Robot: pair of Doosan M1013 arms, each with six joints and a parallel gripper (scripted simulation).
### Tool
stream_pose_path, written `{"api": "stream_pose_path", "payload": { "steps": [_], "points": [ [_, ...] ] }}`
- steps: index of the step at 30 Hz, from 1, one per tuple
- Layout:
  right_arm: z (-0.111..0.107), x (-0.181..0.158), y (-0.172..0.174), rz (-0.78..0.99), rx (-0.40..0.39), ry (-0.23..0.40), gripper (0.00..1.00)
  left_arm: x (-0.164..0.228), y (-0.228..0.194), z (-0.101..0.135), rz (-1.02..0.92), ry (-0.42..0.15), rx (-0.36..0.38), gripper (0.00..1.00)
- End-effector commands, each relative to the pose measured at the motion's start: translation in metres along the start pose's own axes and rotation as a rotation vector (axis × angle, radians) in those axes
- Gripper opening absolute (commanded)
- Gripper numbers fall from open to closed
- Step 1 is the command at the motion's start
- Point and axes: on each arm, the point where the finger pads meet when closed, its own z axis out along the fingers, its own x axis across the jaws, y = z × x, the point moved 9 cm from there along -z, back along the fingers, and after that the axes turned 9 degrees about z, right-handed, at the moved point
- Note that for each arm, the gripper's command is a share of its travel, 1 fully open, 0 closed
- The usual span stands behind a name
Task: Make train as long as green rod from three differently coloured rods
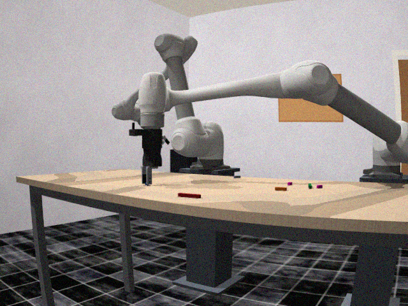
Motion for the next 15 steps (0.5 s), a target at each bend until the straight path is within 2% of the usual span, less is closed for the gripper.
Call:
{"api": "stream_pose_path", "payload": {
  "steps": [1, 11, 12, 15],
  "points": [
    [0.0, 0.001, -0.001, -0.001, -0.005, 0.012, 1.0, 0.0042, 0.0004, 0.002, 0.003, 0.002, 0.005, 0.54],
    [0.0, 0.001, -0.001, -0.001, -0.005, 0.012, 1.0, 0.0042, 0.0004, 0.002, 0.003, 0.002, 0.005, 0.54],
    [0.0, 0.001, -0.001, -0.001, -0.005, 0.012, 1.0, 0.0042, 0.0004, 0.002, 0.003, 0.002, 0.005, 0.24],
    [0.0, 0.001, -0.001, -0.001, -0.005, 0.012, 1.0, 0.0042, 0.0004, 0.002, 0.003, 0.002, 0.005, 0.24]
  ]
}}
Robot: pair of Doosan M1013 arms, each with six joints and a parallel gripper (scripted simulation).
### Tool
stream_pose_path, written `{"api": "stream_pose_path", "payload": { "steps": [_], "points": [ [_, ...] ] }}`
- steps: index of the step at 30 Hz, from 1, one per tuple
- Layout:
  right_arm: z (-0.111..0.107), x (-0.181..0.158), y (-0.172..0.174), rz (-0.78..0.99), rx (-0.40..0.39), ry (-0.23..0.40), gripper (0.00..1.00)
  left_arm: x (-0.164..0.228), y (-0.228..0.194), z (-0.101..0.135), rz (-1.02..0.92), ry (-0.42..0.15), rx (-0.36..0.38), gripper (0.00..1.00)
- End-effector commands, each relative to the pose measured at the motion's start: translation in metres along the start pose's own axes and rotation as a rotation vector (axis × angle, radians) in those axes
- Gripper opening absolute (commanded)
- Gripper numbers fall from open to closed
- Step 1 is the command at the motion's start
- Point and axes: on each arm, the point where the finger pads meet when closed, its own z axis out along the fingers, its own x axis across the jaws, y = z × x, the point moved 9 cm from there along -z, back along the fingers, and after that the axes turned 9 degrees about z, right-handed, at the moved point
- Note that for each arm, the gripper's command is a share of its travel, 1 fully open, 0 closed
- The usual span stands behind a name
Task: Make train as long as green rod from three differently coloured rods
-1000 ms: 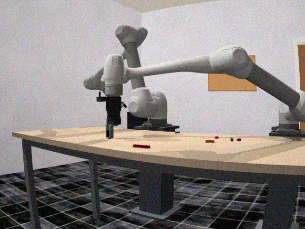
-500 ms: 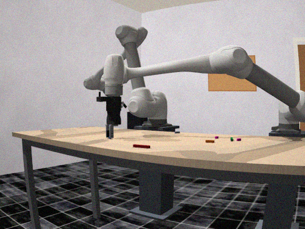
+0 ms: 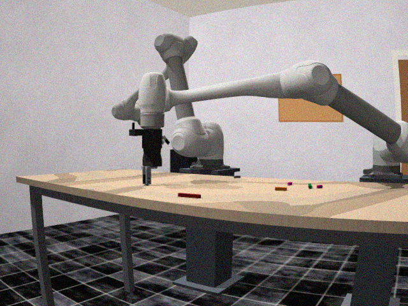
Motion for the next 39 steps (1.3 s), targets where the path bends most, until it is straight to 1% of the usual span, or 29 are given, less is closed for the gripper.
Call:
{"api": "stream_pose_path", "payload": {
  "steps": [1, 31, 33, 38, 39],
  "points": [
    [0.0, 0.001, -0.001, -0.001, -0.005, 0.012, 1.0, 0.004, 0.0, 0.002, 0.003, 0.002, 0.005, 0.24],
    [0.0, 0.001, -0.001, -0.001, -0.005, 0.012, 1.0, 0.004, 0.0, 0.002, 0.003, 0.002, 0.005, 0.24],
    [0.0, 0.001, -0.001, -0.001, -0.005, 0.012, 1.0, 0.004, 0.0, -0.003, 0.003, 0.002, 0.006, 0.24],
    [0.0, 0.001, -0.001, -0.001, -0.005, 0.012, 1.0, 0.004, 0.001, -0.032, 0.003, 0.002, 0.006, 0.24],
    [0.0, 0.001, -0.001, -0.001, -0.005, 0.012, 1.0, 0.004, 0.001, -0.032, 0.003, 0.002, 0.006, 0.24]
  ]
}}
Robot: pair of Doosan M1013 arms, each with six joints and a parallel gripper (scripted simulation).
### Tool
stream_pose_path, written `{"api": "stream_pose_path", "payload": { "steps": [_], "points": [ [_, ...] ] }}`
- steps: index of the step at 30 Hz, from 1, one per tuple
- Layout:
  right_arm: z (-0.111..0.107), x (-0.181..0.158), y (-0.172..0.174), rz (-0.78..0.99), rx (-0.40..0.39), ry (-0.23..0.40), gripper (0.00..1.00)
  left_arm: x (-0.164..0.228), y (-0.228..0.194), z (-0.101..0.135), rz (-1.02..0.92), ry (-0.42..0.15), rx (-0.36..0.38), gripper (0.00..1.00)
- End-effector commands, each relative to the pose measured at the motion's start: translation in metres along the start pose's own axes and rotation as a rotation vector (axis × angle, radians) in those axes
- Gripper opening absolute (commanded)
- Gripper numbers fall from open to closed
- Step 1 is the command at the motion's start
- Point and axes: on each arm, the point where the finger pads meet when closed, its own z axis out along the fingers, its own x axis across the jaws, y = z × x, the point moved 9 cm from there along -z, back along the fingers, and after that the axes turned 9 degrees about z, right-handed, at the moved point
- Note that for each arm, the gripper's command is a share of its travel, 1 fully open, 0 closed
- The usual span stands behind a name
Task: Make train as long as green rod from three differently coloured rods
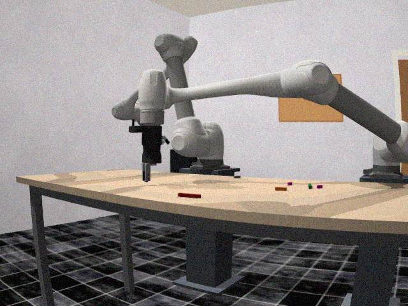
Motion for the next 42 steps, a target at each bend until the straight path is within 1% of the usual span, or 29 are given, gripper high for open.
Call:
{"api": "stream_pose_path", "payload": {
  "steps": [1, 7, 10, 15, 26, 29, 32, 33, 35, 36, 42],
  "points": [
    [0.0, 0.001, -0.001, -0.001, -0.005, 0.012, 1.0, 0.004, 0.002, -0.021, 0.003, 0.0, 0.001, 0.24],
    [0.0, 0.001, -0.001, -0.001, -0.005, 0.012, 1.0, 0.003, 0.002, -0.067, 0.003, 0.0, 0.001, 0.24],
    [0.0, 0.001, -0.001, -0.001, -0.005, 0.012, 1.0, 0.003, 0.002, -0.078, 0.003, -0.001, -0.003, 0.24],
    [0.0, 0.001, -0.001, -0.001, -0.005, 0.012, 1.0, 0.004, 0.002, -0.087, 0.003, -0.002, -0.004, 0.24],
    [0.0, 0.001, -0.001, -0.001, -0.005, 0.012, 1.0, 0.003, 0.002, -0.088, 0.003, -0.003, -0.006, 0.24],
    [0.0, 0.001, -0.001, -0.001, -0.005, 0.012, 1.0, -0.015, 0.0, -0.091, -0.012, 0.0, 0.002, 0.24],
    [0.0, 0.001, -0.001, -0.001, -0.005, 0.012, 1.0, -0.049, 0.0, -0.095, -0.038, 0.0, 0.002, 0.24],
    [0.0, 0.001, -0.001, -0.001, -0.005, 0.012, 1.0, -0.055, 0.001, -0.096, -0.043, 0.0, 0.002, 0.24],
    [0.0, 0.001, -0.001, -0.001, -0.005, 0.012, 1.0, -0.055, 0.001, -0.096, -0.043, 0.0, 0.002, 0.24],
    [0.0, 0.001, -0.001, -0.001, -0.005, 0.012, 1.0, -0.077, 0.003, -0.098, -0.059, 0.0, 0.002, 0.24],
    [0.0, 0.001, -0.001, -0.001, -0.005, 0.012, 1.0, -0.121, 0.011, -0.102, -0.093, 0.0, 0.002, 0.24]
  ]
}}
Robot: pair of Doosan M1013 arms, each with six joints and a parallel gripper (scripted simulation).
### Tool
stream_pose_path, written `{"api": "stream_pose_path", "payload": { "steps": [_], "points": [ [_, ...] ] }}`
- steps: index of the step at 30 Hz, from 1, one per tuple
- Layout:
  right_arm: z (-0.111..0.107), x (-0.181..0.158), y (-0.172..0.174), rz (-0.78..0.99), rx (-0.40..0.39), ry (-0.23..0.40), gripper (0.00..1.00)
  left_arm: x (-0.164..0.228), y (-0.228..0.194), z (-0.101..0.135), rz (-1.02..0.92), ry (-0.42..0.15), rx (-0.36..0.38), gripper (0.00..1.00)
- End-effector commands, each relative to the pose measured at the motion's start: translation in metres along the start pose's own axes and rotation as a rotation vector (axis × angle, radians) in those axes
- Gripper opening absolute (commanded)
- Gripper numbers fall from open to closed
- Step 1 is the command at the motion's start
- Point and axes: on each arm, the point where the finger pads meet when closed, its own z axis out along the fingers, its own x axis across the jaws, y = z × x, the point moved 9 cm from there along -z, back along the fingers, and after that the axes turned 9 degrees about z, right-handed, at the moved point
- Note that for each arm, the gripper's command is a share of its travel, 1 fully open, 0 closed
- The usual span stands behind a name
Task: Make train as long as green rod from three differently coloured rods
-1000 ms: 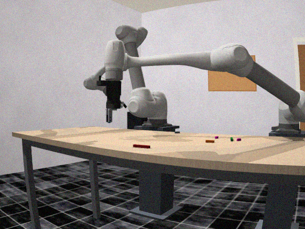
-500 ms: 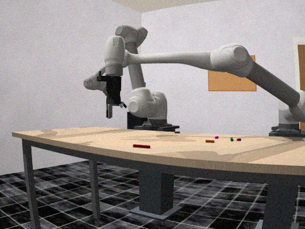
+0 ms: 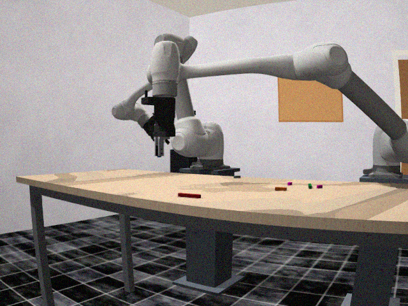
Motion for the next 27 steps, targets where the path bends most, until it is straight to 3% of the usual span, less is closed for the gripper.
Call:
{"api": "stream_pose_path", "payload": {
  "steps": [1, 25, 27],
  "points": [
    [0.0, 0.001, -0.001, -0.001, -0.005, 0.012, 1.0, -0.042, 0.003, -0.007, -0.03, 0.007, 0.016, 0.24],
    [0.0, 0.001, -0.001, -0.001, -0.005, 0.012, 1.0, -0.218, 0.074, -0.008, -0.166, 0.007, 0.016, 0.24],
    [0.0, 0.001, -0.001, -0.001, -0.005, 0.012, 1.0, -0.218, 0.074, -0.008, -0.166, 0.007, 0.016, 0.24]
  ]
}}
